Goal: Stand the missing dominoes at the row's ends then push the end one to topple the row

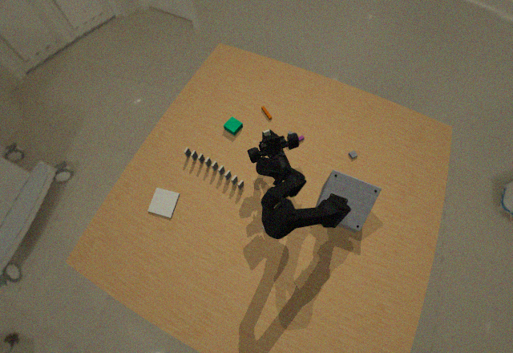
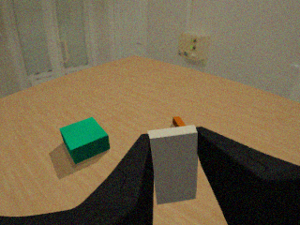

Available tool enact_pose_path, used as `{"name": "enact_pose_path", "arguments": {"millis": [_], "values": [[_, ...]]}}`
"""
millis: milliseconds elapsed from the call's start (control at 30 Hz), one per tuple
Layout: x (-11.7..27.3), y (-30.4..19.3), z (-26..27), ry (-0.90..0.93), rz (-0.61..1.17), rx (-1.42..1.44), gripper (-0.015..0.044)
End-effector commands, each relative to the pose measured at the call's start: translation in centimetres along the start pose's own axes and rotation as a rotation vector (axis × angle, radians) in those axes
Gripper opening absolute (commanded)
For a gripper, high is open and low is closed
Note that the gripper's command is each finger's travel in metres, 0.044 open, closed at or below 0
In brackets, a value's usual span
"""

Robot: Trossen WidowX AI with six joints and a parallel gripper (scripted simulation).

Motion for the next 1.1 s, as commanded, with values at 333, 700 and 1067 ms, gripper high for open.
{"name": "enact_pose_path", "arguments": {"millis": [333, 700, 1067], "values": [[3.8, 0.7, 0.1, 0.106, -0.131, -0.111, 0.0107], [3.8, 0.7, 0.1, 0.106, -0.131, -0.111, 0.0107], [3.2, -0.8, 0.2, 0.097, -0.127, -0.118, 0.0107]]}}
Point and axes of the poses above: the point midway between the two fingers, 35 mm back from their tips, its own x axis back along the fingers, its own z axis across the jaws, y = z × x, the point moved 6 cm from there along x, back along the fingers, and after that the axes turned 15 degrees about -x, right-handed, at the moved point
